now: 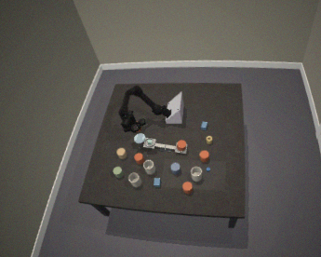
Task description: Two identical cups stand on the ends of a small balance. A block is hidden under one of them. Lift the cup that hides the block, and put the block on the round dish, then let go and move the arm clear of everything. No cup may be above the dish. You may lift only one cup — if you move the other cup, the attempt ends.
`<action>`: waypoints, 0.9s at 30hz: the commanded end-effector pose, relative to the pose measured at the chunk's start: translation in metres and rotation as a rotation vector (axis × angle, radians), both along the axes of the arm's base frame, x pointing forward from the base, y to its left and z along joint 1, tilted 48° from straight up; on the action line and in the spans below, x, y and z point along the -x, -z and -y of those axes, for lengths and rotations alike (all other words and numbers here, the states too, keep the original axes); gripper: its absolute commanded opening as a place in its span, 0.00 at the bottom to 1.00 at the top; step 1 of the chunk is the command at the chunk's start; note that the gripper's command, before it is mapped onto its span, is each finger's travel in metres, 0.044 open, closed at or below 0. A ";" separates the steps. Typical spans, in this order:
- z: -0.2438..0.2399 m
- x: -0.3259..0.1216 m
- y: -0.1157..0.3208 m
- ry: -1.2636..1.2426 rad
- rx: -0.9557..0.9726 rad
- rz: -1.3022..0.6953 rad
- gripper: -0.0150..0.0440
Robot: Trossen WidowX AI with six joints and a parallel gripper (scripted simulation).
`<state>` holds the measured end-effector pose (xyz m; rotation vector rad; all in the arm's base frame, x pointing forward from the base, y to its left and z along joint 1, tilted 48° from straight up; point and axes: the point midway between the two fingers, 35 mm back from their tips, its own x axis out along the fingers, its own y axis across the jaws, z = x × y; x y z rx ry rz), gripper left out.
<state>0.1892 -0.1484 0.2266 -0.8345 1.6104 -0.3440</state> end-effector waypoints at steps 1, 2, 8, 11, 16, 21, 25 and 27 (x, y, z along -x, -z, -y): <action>-0.005 -0.012 0.003 0.111 0.002 0.096 0.69; -0.006 -0.014 0.004 0.137 0.002 0.118 0.69; -0.013 -0.028 0.010 0.297 0.005 0.249 0.69; -0.018 -0.035 0.013 0.376 0.008 0.314 0.69; -0.025 -0.046 0.019 0.507 0.018 0.424 0.69; -0.033 -0.056 0.025 0.637 0.031 0.535 0.69; -0.039 -0.065 0.030 0.739 0.044 0.626 0.69; -0.043 -0.069 0.032 0.789 0.051 0.672 0.69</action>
